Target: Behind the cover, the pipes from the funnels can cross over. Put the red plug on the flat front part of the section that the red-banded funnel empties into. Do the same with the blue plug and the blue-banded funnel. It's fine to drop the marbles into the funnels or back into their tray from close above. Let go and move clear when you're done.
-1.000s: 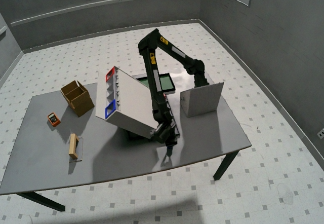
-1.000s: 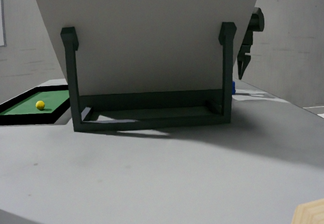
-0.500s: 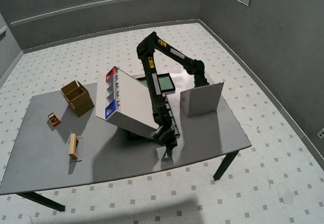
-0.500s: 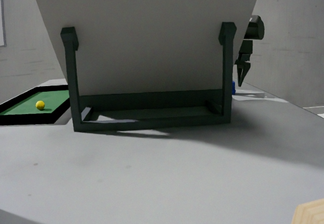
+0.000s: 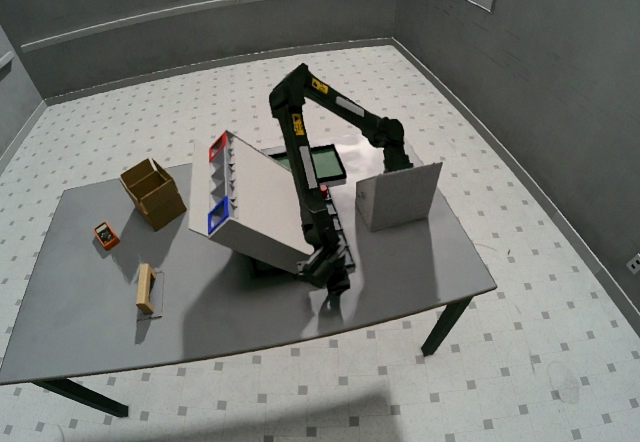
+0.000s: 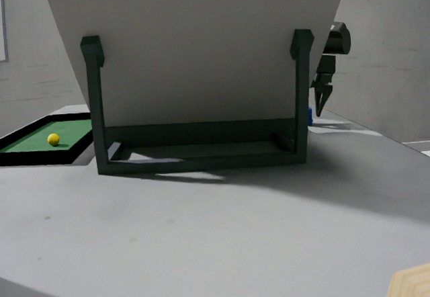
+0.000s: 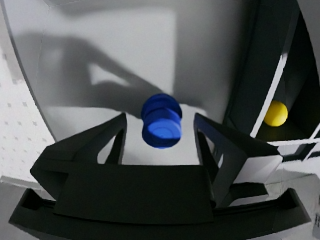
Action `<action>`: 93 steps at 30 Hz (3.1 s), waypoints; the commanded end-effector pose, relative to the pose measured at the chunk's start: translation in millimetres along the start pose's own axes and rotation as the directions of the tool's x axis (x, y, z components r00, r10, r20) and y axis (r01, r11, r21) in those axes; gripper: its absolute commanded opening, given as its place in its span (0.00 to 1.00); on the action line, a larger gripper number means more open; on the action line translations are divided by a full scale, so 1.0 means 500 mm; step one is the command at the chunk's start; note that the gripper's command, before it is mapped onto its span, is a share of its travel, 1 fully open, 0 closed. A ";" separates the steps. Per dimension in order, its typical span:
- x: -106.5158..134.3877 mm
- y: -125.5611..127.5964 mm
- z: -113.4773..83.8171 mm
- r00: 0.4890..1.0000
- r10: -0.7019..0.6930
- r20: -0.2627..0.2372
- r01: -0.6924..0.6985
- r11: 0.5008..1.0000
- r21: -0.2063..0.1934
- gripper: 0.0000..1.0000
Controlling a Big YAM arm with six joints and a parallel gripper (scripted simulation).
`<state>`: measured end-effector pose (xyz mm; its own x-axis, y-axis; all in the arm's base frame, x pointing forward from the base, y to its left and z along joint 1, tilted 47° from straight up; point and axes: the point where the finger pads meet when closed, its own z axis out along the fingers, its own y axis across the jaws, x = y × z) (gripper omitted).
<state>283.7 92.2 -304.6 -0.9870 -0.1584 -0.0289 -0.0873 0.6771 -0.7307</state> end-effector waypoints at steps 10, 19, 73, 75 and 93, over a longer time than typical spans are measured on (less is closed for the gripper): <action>-0.004 0.001 0.008 1.000 0.007 -0.001 -0.007 1.000 -0.001 0.63; -0.004 0.001 0.008 1.000 0.007 -0.001 -0.007 1.000 -0.001 0.63; -0.003 0.000 0.015 1.000 0.008 -0.001 -0.008 1.000 -0.003 0.00; -0.003 0.000 0.015 1.000 0.008 -0.001 -0.008 1.000 -0.003 0.00; -0.003 0.000 0.015 1.000 0.008 -0.001 -0.008 1.000 -0.003 0.00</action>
<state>282.4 89.4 -305.2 -0.9870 -0.1583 -0.0288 -0.0872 0.6769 -0.7309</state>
